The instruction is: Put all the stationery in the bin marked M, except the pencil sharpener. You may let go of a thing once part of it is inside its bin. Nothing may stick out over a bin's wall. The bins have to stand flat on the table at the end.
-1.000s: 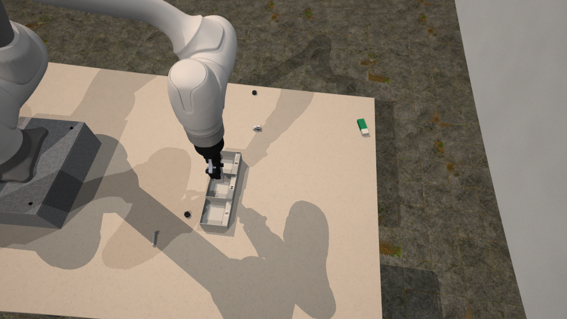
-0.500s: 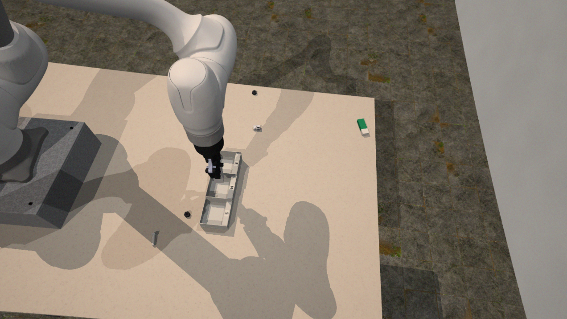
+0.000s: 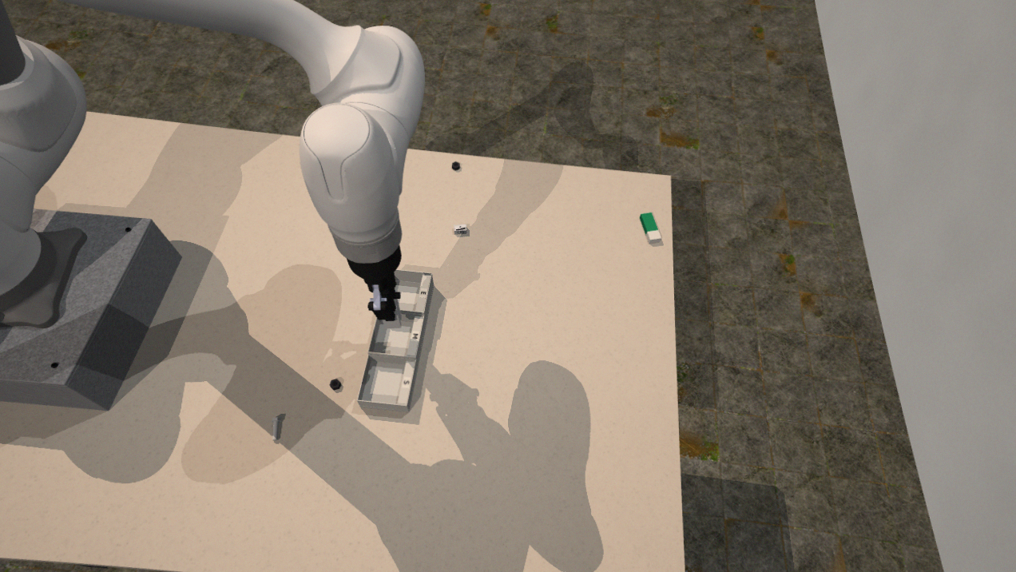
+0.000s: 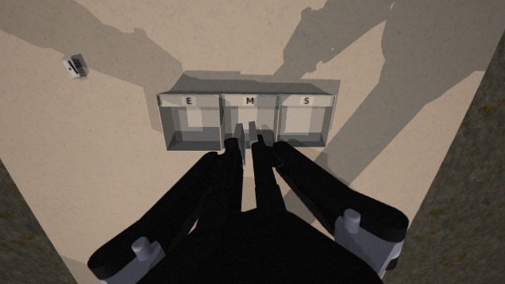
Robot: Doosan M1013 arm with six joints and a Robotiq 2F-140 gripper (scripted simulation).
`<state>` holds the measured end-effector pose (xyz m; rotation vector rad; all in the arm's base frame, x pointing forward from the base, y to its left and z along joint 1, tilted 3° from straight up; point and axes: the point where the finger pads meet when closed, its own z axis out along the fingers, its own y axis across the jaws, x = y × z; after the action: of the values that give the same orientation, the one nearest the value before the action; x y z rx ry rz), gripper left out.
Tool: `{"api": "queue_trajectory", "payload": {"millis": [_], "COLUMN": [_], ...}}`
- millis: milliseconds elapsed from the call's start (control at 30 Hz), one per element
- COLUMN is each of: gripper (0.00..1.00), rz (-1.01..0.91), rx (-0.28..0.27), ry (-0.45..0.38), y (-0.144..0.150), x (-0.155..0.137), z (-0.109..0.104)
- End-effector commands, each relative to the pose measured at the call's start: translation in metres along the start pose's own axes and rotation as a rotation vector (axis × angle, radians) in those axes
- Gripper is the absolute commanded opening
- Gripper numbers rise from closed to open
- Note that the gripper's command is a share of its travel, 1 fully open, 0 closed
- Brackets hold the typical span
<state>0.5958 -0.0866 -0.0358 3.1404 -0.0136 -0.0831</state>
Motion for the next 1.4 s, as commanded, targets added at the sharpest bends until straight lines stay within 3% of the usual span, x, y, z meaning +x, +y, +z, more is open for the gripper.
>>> {"api": "queue_trajectory", "payload": {"millis": [0, 267, 700, 1367], "gripper": [0.15, 0.15, 0.15, 0.15], "rz": [0.005, 0.005, 0.005, 0.005], "rx": [0.004, 0.004, 0.004, 0.004], "ry": [0.004, 0.004, 0.004, 0.004], "y": [-0.001, -0.021, -0.084, -0.084], "x": [0.001, 0.004, 0.013, 0.013], "z": [-0.003, -0.003, -0.004, -0.004]}}
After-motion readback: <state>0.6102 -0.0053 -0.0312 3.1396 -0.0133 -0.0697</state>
